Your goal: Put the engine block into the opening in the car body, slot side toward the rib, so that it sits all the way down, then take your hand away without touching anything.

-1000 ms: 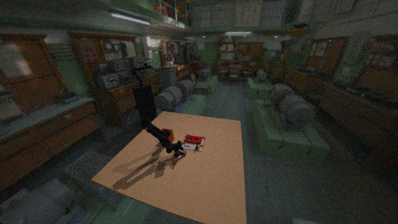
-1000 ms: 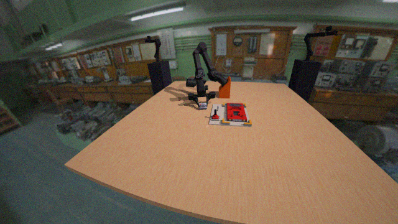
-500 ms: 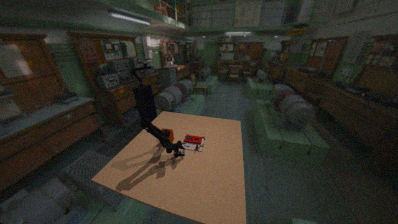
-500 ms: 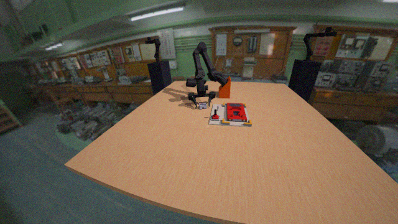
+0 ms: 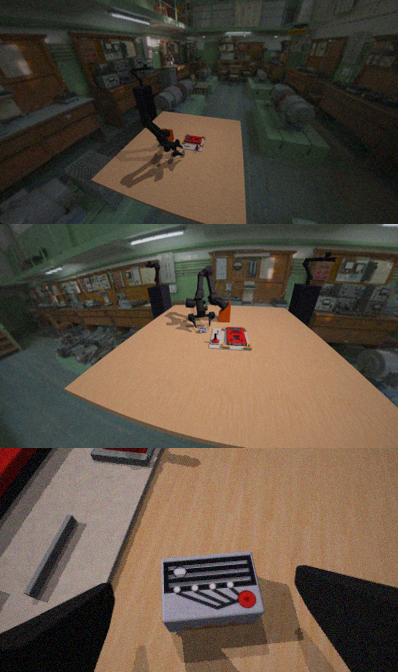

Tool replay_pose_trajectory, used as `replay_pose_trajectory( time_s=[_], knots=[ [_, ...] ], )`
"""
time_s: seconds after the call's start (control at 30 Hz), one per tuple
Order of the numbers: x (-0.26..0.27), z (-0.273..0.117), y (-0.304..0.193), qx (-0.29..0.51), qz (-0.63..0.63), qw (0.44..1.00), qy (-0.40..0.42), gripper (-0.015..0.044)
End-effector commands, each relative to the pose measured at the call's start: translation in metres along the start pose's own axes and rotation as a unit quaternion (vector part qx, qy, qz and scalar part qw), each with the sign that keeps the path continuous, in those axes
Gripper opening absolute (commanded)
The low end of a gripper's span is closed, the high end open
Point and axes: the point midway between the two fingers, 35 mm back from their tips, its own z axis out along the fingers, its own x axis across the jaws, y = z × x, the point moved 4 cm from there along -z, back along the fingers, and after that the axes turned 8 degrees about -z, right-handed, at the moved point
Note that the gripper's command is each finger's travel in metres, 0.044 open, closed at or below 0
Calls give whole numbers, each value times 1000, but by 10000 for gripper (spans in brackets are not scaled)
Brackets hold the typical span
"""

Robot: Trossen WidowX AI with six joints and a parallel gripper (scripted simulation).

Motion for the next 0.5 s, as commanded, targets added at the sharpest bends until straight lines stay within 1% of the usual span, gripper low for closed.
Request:
replay_pose_trajectory(
  time_s=[0.0, 0.47],
  knots=[
    [-2, -16, 3, -2, -3, 1000, -5, 440],
    [-1, -14, 2, 1, 0, 1000, -2, 440]
  ],
)
